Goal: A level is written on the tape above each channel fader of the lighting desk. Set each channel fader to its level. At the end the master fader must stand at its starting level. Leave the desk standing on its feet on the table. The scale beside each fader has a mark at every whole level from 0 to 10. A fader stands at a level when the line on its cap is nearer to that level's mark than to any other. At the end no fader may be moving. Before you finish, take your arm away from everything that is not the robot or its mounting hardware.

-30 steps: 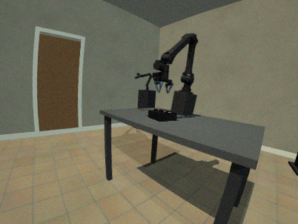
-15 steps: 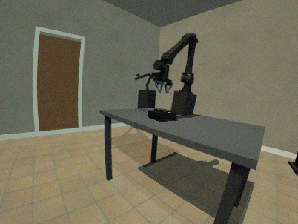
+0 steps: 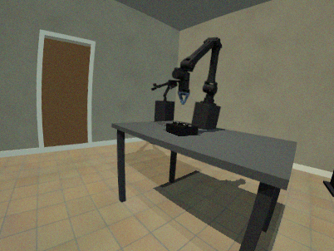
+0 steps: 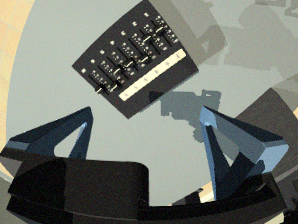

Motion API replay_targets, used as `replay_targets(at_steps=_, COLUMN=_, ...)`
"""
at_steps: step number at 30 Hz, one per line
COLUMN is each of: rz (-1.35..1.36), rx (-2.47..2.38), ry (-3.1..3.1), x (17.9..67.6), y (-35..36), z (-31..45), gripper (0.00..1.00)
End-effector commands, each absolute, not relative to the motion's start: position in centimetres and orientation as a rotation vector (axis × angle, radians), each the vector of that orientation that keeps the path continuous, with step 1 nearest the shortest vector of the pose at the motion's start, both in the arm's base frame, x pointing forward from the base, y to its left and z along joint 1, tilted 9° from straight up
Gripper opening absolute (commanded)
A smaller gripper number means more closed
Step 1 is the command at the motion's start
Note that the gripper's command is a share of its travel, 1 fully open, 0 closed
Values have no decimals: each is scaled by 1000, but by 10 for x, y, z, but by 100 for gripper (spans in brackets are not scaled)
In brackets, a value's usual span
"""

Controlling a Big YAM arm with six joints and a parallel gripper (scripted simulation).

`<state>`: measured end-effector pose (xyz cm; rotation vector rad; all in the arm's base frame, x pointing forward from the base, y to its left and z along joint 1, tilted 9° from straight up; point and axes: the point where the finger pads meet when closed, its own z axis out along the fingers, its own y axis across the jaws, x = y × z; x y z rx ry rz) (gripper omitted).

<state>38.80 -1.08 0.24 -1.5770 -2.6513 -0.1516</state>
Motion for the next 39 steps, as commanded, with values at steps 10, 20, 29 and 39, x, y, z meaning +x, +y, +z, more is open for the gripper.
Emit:
replay_targets(at_steps=10, rz=-141, rx=-641, ry=-3079, x=402, y=-20, z=27, gripper=100)
replay_targets(at_steps=20, rz=-79, rx=94, ry=-3114, x=403, y=-26, z=37, gripper=100)
replay_targets(at_steps=29, rz=-43, rx=692, ry=-3018, x=407, y=-29, z=45, gripper=100)
replay_targets(at_steps=39, rz=-35, rx=1343, ry=-2750, x=398, y=-31, z=44, gripper=100)
